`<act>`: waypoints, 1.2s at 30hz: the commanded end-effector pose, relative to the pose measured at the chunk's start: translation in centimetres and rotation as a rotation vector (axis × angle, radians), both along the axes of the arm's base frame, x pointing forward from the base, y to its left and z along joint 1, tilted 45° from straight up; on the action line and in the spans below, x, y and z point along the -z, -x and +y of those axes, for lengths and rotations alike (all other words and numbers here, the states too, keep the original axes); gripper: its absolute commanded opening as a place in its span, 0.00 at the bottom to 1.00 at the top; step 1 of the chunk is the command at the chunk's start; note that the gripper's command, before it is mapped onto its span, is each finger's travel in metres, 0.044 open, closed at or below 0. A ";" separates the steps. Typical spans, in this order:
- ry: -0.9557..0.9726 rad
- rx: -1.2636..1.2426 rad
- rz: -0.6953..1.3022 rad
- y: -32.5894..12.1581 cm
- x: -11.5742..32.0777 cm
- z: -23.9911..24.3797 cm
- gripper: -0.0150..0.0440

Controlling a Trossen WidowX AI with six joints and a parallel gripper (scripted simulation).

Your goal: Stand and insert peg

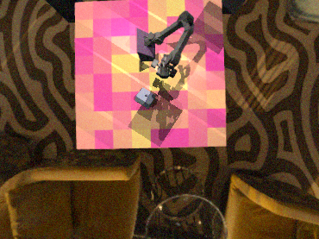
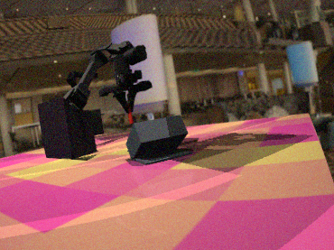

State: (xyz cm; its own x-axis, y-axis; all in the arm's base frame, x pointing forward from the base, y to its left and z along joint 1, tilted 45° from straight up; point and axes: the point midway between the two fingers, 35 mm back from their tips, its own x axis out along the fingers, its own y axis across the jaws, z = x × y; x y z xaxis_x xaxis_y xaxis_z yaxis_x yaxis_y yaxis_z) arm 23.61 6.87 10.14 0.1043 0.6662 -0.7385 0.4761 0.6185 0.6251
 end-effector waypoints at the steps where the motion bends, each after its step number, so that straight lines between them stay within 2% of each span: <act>1: 0.014 0.040 0.006 -0.8 0.2 -0.5 0.25; 36: 0.070 0.425 0.055 -6.6 1.9 -5.6 0.25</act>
State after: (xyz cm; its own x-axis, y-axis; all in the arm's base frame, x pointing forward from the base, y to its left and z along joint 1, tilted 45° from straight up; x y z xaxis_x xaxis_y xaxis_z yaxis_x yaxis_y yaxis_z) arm 29.60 1.76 8.29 0.3014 0.5360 -0.7886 0.7142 0.4211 0.5591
